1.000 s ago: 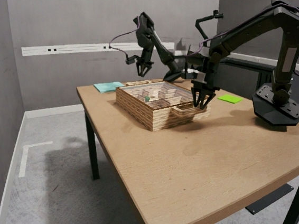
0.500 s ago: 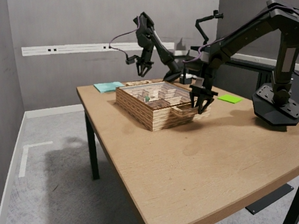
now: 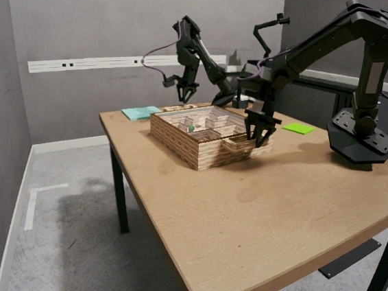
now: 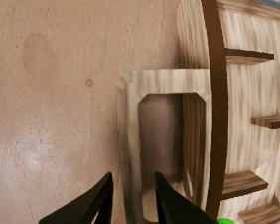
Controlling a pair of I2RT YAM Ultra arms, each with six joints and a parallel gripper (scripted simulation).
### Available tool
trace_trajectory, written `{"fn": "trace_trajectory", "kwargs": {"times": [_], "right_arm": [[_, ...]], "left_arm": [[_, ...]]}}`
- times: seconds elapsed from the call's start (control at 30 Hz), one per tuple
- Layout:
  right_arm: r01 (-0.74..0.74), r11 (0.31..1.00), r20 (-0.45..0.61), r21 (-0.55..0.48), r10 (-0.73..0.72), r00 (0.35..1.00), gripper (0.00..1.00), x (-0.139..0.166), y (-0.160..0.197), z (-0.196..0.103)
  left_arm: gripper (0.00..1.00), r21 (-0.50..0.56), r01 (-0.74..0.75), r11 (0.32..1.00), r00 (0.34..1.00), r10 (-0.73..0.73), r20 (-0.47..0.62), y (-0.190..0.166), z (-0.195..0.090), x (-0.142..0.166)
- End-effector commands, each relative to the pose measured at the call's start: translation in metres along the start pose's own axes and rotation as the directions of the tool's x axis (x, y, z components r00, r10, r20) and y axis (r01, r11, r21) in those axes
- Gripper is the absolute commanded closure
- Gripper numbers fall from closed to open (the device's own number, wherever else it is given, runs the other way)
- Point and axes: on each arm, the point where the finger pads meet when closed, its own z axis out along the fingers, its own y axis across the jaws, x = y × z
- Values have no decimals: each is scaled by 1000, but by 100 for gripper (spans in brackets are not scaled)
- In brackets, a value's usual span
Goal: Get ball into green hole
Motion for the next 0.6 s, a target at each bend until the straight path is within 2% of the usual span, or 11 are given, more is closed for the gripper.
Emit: {"fn": "trace_trajectory", "kwargs": {"times": [0.0,0.3,0.33,0.37,0.4,0.57], "right_arm": [[10,1000,4,-6,-10,1000,66,2,3,10],[13,1000,4,-6,-13,1000,66,3,3,23],[-17,999,47,-37,18,999,66,-14,7,11],[-21,1000,32,-19,21,999,66,-9,1,18],[24,1000,-9,5,-24,1000,66,9,2,31],[11,1000,7,-8,-11,1000,66,3,3,35]], "left_arm": [[66,26,0,1000,1000,-1,20,-6,-7,-4],[66,26,0,1000,1000,-1,20,-6,-7,-4],[66,26,0,1000,1000,-1,20,-6,-7,-4],[66,26,0,1000,1000,-1,20,-6,-7,-4],[66,26,0,1000,1000,-1,20,-6,-7,-4],[66,26,0,1000,1000,-1,20,-6,-7,-4]]}}
